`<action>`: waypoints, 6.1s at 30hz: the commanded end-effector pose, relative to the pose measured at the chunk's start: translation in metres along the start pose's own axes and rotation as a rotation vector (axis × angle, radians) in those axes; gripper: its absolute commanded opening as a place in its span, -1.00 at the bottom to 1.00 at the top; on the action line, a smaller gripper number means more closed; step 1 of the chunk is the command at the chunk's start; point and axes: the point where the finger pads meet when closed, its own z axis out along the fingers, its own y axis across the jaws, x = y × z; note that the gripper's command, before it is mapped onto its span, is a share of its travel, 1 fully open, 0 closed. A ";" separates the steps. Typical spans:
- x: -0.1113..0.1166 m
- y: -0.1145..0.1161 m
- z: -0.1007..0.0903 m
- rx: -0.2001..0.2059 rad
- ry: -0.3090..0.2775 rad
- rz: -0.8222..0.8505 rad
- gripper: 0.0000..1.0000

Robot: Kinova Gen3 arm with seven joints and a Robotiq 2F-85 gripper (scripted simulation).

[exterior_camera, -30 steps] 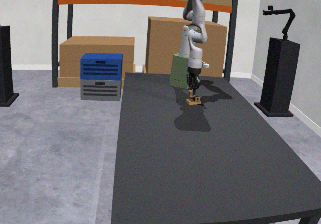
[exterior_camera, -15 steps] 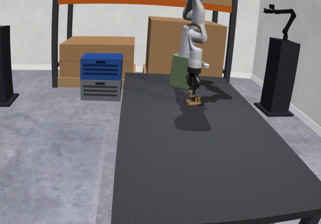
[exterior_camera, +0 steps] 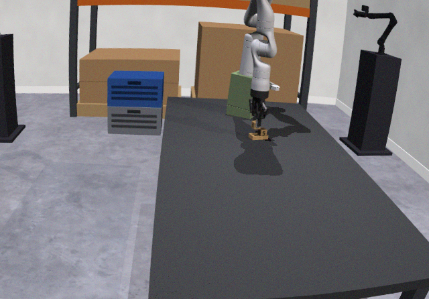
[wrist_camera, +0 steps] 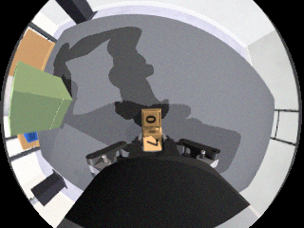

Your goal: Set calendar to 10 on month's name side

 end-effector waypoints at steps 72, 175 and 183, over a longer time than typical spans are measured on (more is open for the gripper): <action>0.000 0.001 0.025 -0.004 -0.001 -0.012 -0.47; 0.002 0.000 0.024 -0.002 0.000 -0.016 -0.47; 0.002 0.000 0.024 -0.002 0.000 -0.016 -0.47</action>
